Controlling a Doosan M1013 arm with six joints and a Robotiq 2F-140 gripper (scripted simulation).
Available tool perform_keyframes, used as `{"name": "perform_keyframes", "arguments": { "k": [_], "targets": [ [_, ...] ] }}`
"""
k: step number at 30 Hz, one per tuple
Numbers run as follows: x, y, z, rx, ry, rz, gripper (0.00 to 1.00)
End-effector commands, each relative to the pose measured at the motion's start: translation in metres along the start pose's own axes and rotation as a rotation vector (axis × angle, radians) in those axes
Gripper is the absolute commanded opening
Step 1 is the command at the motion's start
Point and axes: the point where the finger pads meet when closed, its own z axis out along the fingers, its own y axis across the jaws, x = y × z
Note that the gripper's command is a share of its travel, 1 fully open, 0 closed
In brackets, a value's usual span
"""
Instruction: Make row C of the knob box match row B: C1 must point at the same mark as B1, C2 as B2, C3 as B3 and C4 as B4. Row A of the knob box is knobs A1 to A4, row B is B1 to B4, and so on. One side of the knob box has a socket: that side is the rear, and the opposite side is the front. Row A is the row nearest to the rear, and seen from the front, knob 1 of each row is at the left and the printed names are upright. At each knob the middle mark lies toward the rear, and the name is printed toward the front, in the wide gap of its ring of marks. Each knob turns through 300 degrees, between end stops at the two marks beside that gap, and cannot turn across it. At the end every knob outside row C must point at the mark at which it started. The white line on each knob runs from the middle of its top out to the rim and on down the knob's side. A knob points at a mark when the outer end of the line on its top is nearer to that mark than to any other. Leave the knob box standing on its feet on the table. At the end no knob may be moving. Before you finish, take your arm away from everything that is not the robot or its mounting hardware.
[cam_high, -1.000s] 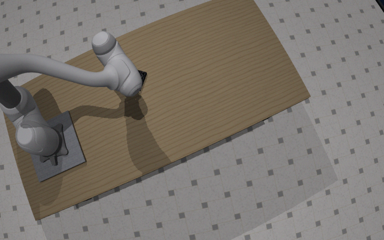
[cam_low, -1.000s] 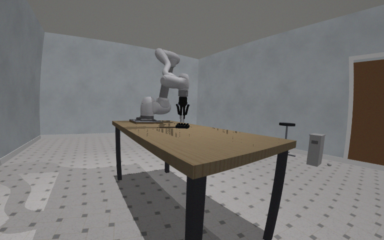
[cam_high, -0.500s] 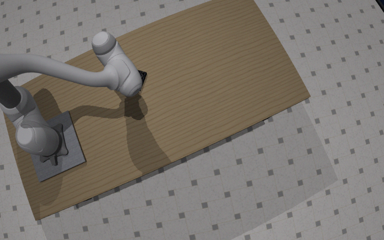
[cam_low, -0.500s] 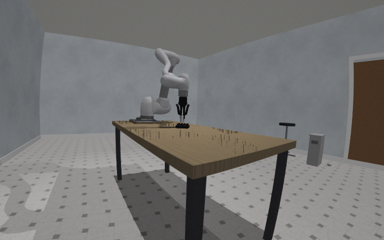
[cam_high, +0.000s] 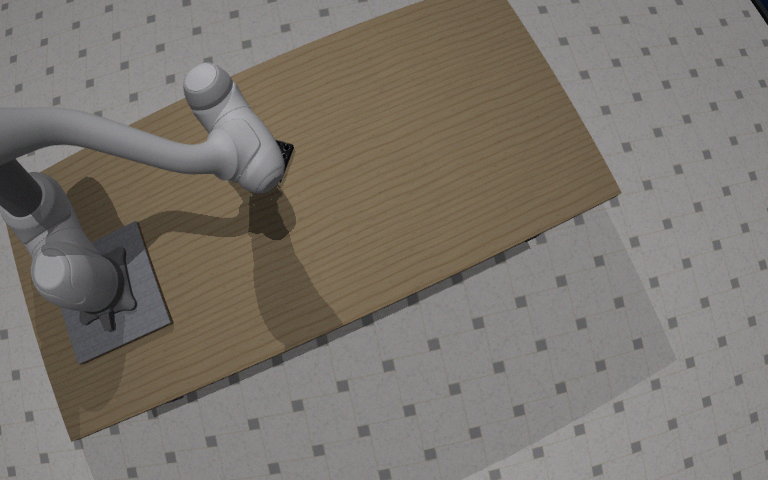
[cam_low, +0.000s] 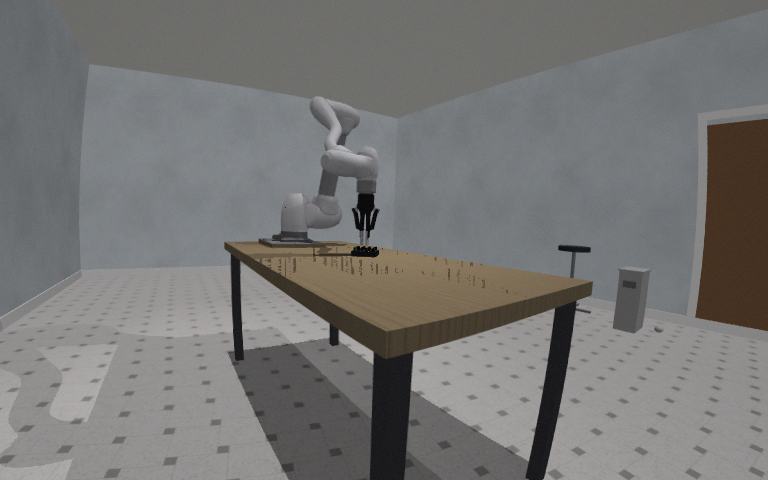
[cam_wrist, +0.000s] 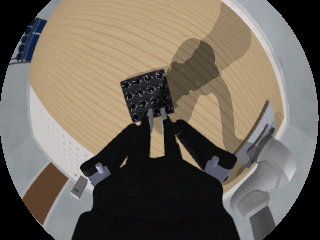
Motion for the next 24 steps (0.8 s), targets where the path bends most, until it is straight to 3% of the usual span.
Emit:
{"name": "perform_keyframes", "arguments": {
  "k": [1, 24],
  "targets": [
    [0.0000, 0.0000, -0.0001, 0.000, 0.000, 0.000, 0.12],
    [0.0000, 0.0000, 0.0068, 0.000, 0.000, 0.000, 0.12]
  ]
}}
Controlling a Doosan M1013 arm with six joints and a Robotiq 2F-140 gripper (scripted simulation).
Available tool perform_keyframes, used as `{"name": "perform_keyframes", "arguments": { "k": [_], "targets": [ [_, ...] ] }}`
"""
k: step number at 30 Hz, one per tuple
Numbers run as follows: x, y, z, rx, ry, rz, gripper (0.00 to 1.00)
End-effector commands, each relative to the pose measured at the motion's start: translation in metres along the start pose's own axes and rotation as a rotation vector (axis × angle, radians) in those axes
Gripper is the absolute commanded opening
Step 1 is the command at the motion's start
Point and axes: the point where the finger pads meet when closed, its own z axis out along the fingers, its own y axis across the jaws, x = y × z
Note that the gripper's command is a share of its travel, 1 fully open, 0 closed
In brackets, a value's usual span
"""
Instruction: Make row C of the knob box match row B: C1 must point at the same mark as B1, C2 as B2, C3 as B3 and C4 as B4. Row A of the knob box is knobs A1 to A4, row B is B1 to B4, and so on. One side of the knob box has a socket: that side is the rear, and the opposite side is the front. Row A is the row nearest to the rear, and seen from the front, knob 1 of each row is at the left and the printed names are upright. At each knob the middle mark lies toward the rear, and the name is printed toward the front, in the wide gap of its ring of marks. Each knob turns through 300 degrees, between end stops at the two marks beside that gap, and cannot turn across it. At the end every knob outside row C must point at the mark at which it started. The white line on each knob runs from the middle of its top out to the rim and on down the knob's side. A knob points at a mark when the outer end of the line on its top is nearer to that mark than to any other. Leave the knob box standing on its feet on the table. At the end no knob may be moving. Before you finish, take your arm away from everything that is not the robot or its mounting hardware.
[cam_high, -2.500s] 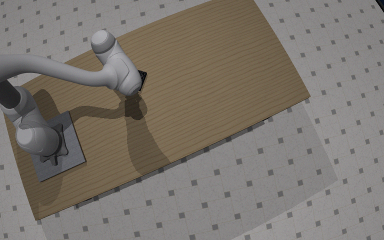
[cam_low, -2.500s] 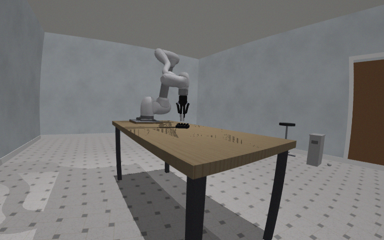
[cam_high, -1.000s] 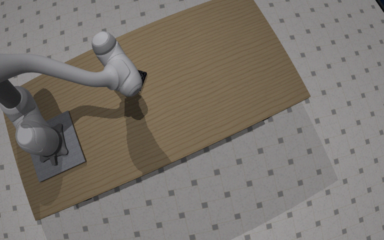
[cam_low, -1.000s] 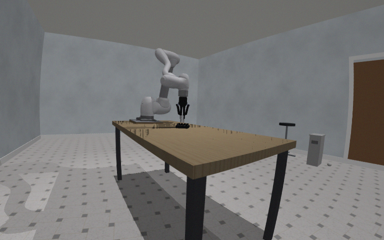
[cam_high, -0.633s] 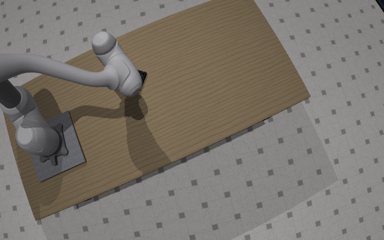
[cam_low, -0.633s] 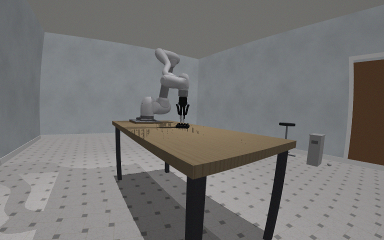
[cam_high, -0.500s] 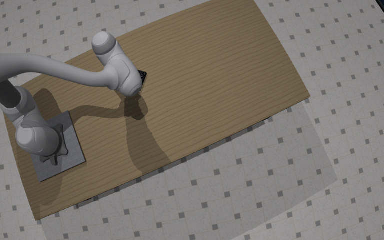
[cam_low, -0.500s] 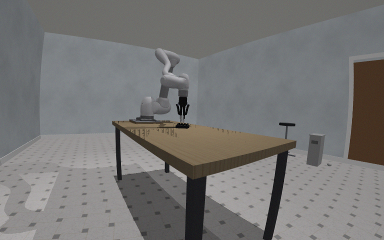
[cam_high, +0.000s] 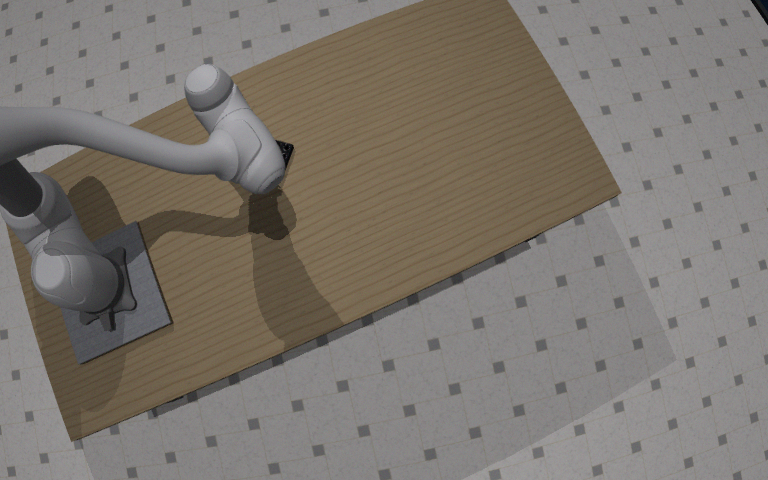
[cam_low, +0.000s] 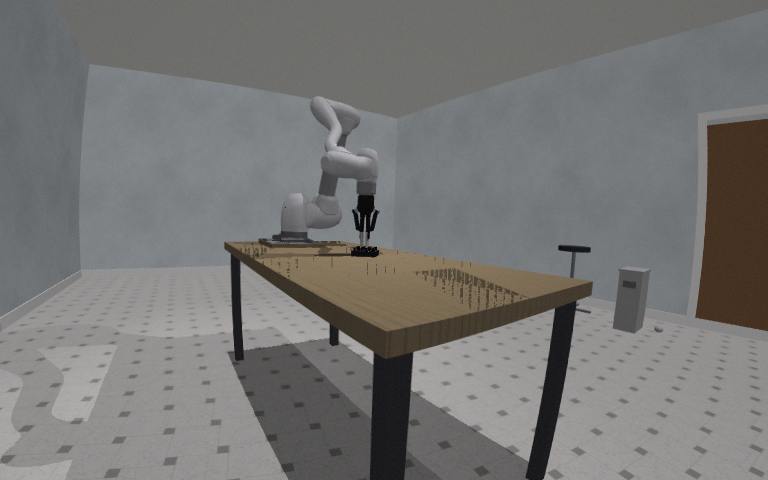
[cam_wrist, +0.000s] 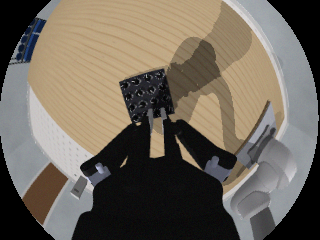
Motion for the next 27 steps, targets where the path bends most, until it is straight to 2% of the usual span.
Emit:
{"name": "perform_keyframes", "arguments": {
  "k": [1, 27],
  "targets": [
    [0.0000, 0.0000, 0.0015, 0.000, 0.000, 0.000, 0.12],
    [0.0000, 0.0000, 0.0078, 0.000, 0.000, 0.000, 0.12]
  ]
}}
